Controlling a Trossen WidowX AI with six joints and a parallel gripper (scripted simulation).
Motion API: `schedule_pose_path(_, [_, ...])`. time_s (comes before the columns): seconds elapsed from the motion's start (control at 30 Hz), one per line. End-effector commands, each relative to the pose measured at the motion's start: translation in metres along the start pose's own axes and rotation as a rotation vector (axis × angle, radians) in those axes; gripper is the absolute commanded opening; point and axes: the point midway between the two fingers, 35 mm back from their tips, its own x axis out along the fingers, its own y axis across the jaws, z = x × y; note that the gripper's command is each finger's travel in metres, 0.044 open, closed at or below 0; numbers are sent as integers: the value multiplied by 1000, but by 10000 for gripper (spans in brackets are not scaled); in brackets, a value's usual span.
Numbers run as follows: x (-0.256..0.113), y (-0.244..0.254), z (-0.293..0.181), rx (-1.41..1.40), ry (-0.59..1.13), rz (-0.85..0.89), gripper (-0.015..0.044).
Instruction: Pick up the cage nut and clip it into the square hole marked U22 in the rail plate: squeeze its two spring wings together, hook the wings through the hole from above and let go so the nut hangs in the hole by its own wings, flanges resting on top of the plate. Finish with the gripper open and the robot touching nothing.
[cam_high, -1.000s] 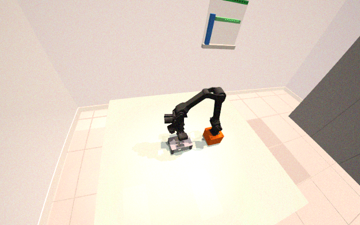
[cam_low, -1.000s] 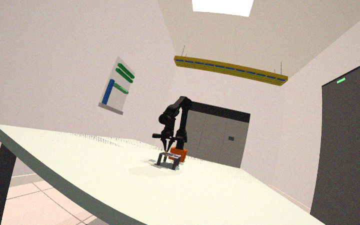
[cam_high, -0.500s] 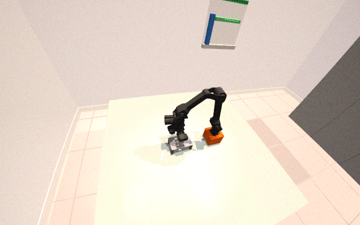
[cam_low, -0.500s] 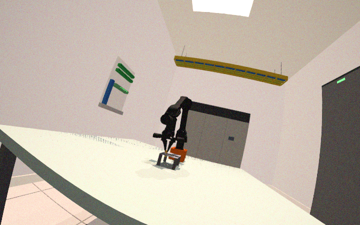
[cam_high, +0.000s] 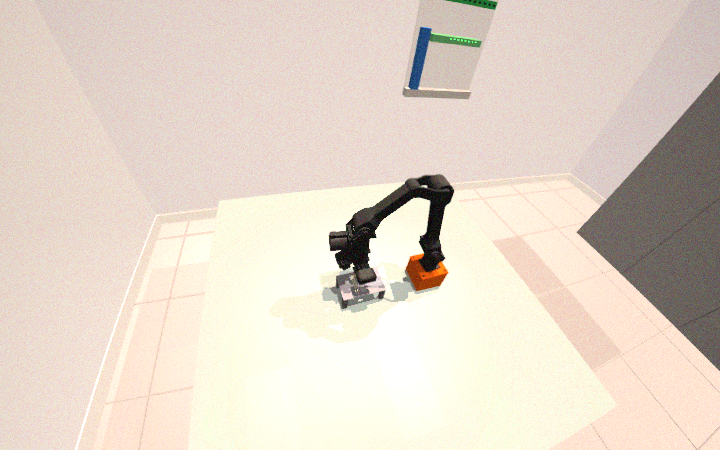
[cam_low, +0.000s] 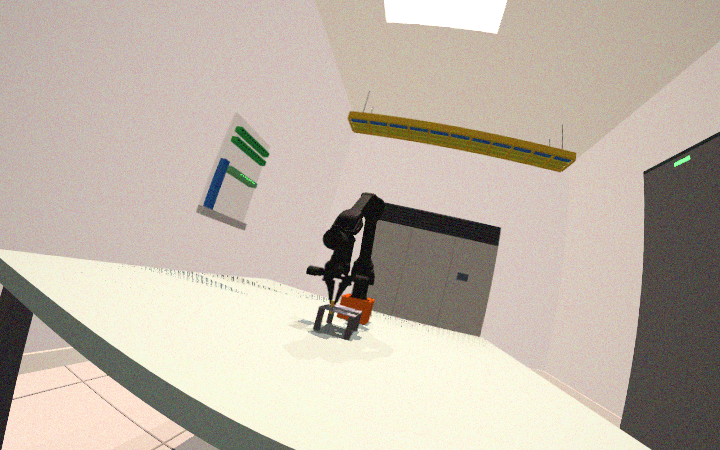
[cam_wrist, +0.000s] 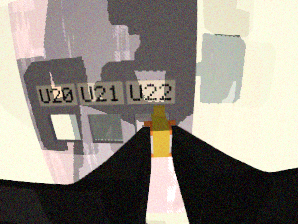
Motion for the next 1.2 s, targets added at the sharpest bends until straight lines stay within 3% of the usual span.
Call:
schedule_pose_path(0.0, [-2, 0, 1, 2, -8, -12, 28])
schedule_pose_path(1.17, [-1, 4, 1, 3, -7, -60, 28])
